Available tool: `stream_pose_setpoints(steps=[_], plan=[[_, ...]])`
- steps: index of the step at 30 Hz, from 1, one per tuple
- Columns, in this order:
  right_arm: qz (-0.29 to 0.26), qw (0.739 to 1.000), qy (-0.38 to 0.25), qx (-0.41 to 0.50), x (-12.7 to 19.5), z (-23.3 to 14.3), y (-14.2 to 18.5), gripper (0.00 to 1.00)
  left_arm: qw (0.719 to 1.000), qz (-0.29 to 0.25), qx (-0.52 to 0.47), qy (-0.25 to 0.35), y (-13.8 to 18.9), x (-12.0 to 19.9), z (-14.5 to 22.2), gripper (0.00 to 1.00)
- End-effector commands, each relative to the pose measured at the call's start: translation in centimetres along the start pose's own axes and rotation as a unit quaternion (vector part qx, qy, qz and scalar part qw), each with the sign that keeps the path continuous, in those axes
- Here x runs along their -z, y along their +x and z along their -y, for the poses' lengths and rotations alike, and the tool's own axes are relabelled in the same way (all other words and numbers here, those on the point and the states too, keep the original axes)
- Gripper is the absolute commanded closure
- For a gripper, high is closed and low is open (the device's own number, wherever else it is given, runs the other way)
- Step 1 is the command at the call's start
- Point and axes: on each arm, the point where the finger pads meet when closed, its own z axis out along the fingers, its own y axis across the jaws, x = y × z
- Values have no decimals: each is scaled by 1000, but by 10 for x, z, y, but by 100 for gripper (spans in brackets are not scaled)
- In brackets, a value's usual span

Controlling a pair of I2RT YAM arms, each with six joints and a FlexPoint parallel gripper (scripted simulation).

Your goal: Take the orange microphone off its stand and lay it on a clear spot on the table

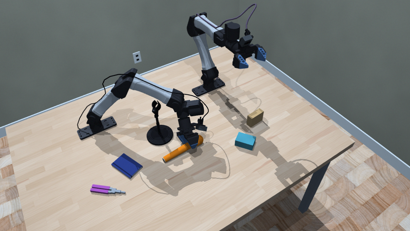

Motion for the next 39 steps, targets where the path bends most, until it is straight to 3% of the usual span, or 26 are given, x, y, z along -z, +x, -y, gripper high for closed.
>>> stream_pose_setpoints(steps=[1,7,8,13,18,27,28,39], plan=[[-11,1000,-24,16,-8,-18,4,11,999,33,5,6,-27,3,3,2],[-12,1000,-23,14,-9,-16,5,11,999,33,5,6,-27,3,3,2],[6,1000,-9,4,17,-4,2,11,999,33,5,6,-27,3,3,2],[20,1000,5,-8,34,10,-5,11,999,33,5,6,-27,3,3,2],[-4,1000,-14,6,6,1,1,11,999,33,5,6,-27,3,3,2],[7,1000,-7,4,15,3,-5,11,999,33,5,6,-27,3,3,2],[12,1000,9,-8,44,14,-2,11,999,33,5,6,-27,3,3,2],[16,1000,15,-9,79,14,-3,11,999,33,5,6,-27,3,3,2]])
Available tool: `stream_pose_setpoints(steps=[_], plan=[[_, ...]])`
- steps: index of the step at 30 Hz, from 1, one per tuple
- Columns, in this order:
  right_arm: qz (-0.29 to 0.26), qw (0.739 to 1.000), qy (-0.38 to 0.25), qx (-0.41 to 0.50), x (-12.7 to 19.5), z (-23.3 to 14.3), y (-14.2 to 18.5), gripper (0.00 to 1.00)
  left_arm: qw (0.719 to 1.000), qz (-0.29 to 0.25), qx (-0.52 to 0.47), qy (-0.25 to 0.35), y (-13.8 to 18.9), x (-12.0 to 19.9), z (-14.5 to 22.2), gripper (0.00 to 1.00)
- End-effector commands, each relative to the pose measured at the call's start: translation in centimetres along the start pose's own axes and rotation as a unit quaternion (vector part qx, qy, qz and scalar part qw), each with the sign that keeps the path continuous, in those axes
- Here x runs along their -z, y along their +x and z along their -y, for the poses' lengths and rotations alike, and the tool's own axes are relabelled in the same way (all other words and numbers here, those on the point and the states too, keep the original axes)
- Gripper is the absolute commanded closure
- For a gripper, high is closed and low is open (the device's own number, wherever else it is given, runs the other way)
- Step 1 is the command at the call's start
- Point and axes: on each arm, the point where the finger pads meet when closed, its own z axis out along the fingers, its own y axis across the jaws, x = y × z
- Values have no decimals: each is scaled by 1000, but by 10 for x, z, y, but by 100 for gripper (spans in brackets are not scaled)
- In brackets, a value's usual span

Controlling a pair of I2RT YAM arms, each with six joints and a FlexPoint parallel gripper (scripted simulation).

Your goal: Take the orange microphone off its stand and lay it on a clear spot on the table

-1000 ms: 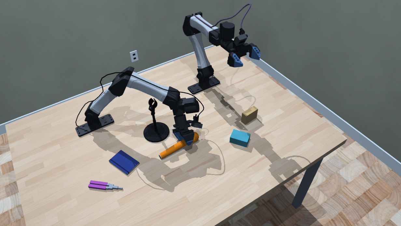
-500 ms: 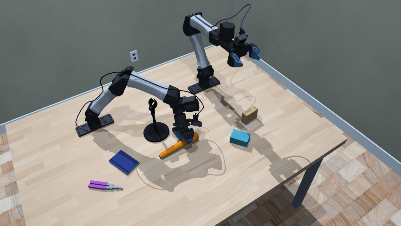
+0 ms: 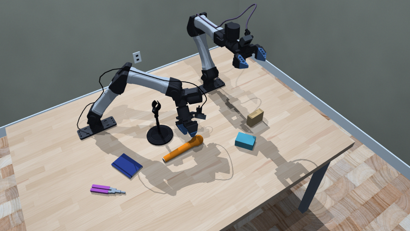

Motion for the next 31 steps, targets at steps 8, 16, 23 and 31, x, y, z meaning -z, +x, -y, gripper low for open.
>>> stream_pose_setpoints(steps=[8,16,23,31], plan=[[-6,1000,2,-10,20,6,12,11,999,33,5,6,-27,3,3,2],[-1,1000,3,-5,22,3,5,11,999,33,5,6,-27,3,3,2],[-1,1000,3,-12,17,12,7,11,999,33,5,6,-27,3,3,2],[25,998,18,-62,28,32,15,11,1000,31,5,5,-26,2,3,2]])
